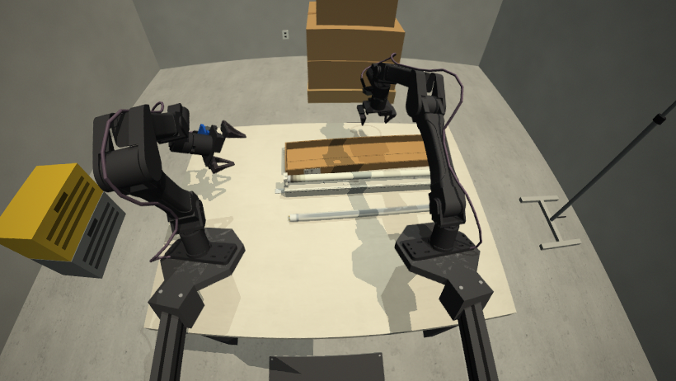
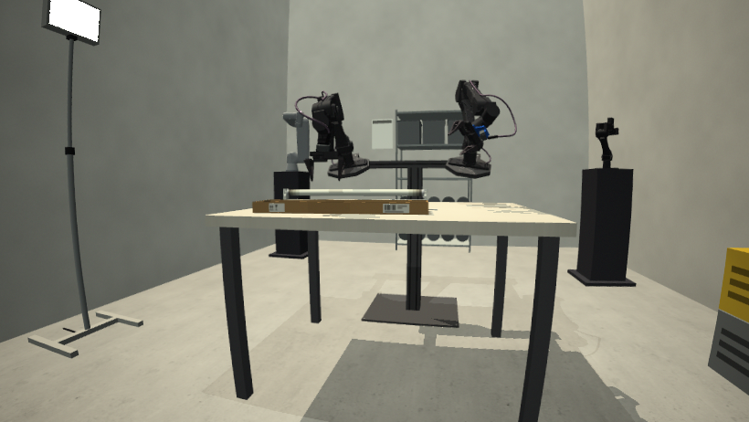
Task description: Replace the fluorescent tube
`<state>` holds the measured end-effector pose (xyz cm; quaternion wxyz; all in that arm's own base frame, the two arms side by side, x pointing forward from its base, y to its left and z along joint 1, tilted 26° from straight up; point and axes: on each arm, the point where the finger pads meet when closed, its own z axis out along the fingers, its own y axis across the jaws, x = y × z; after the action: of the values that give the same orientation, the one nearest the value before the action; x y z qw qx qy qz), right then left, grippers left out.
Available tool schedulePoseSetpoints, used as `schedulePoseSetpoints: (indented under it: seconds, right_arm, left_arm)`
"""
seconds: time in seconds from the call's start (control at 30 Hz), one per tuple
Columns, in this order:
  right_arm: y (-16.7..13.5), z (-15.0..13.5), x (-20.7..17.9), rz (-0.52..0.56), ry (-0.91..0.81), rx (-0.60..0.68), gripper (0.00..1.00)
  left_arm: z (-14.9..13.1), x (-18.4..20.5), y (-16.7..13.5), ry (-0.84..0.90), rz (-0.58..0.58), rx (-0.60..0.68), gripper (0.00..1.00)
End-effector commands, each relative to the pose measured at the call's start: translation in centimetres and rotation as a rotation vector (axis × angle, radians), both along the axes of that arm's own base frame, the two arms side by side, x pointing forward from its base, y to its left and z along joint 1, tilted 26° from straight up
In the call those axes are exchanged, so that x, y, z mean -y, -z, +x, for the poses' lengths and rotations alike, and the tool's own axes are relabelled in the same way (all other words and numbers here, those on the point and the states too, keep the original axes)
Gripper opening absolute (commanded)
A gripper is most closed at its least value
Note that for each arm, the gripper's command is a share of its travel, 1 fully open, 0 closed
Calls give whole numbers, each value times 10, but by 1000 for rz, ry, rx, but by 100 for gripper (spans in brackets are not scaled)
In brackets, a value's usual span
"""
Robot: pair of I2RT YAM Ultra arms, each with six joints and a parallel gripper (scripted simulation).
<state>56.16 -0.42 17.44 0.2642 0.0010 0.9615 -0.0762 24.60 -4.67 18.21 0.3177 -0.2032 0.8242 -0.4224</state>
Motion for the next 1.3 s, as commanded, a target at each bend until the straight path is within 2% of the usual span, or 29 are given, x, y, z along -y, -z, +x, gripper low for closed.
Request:
schedulePoseSetpoints:
  seconds: [0.0,0.53,0.57,0.6,1.13,1.17,1.27]
  right_arm:
    - [-8,0,-1,1,-2,17,100]
    - [-8,0,-1,1,-2,17,100]
    - [-19,1,-4,3,-7,43,100]
    - [-19,1,-4,3,-7,43,100]
    - [-19,1,-4,3,-7,43,100]
    - [-19,1,-4,3,-7,43,49]
    - [-19,1,-4,3,-7,43,49]
  left_arm:
    - [0,0,-2,1,3,8,100]
    - [0,0,-2,1,3,8,100]
    - [0,1,-7,10,4,25,100]
    - [0,1,-7,10,4,25,49]
    - [0,1,-7,10,4,25,49]
    - [0,1,-7,10,4,25,49]
    - [0,1,-7,10,4,25,49]
